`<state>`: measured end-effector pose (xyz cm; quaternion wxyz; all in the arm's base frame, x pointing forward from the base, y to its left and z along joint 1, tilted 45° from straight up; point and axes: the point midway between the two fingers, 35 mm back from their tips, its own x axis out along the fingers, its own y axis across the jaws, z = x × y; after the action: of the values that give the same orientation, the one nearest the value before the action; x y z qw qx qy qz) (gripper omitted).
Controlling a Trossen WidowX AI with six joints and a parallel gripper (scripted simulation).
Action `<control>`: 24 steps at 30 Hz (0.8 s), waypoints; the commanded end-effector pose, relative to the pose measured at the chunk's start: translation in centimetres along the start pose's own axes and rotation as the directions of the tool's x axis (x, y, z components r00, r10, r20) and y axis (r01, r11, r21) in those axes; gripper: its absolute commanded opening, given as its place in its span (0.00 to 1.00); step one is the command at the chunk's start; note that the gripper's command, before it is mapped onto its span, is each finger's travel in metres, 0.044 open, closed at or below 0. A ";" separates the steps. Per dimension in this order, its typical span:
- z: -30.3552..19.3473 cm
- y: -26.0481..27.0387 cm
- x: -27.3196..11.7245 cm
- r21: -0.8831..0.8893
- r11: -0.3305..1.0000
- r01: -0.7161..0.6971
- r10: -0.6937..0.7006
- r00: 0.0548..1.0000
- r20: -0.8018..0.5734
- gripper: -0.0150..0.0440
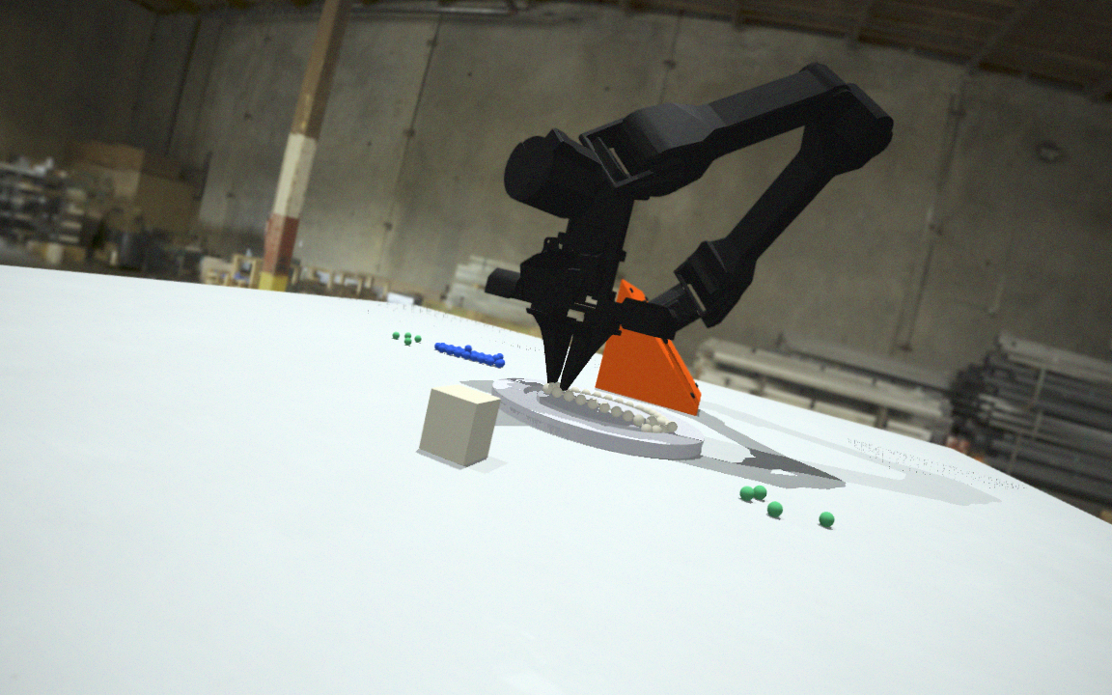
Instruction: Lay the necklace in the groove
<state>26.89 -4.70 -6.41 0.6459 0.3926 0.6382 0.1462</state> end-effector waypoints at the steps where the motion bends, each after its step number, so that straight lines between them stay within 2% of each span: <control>1: 0.0 0.0 0.0 -0.001 1.000 0.000 0.000 1.000 0.001 0.25; 24: 0.5 -1.2 -0.6 0.004 1.000 -0.004 0.004 1.000 0.001 0.25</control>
<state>26.81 -5.21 -6.31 0.6442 0.3952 0.6378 0.1487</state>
